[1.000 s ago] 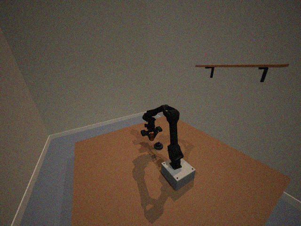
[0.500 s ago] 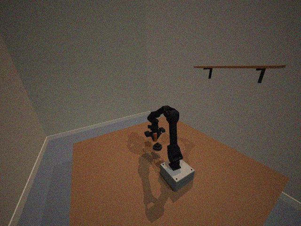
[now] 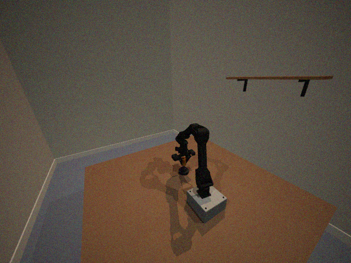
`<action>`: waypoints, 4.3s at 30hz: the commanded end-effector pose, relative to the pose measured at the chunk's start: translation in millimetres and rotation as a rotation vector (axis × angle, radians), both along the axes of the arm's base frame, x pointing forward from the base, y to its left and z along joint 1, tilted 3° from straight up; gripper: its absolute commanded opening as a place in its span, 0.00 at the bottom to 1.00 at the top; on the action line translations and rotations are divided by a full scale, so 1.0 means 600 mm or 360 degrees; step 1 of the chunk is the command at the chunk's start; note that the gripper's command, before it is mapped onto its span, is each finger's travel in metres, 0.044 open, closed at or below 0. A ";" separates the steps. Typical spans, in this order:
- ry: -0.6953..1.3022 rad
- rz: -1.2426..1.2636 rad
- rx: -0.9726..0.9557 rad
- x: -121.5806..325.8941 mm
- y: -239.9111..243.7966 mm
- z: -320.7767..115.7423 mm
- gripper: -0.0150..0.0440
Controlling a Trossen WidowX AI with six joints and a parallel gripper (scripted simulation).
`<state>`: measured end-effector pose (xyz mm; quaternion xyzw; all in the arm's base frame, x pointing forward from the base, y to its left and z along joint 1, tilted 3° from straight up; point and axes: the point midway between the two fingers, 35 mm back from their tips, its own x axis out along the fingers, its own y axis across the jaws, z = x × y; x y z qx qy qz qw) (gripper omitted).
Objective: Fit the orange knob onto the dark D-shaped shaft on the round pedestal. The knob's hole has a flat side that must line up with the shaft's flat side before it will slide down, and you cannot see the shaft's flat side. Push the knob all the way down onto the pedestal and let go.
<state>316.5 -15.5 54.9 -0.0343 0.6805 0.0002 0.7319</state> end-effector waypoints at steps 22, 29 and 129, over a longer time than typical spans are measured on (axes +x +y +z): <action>0.0005 0.0000 0.0004 0.001 0.000 -0.025 0.25; 0.0005 0.0000 0.0004 0.000 -0.001 -0.027 0.25; 0.0050 0.0997 -0.0069 0.001 -0.002 -0.023 0.25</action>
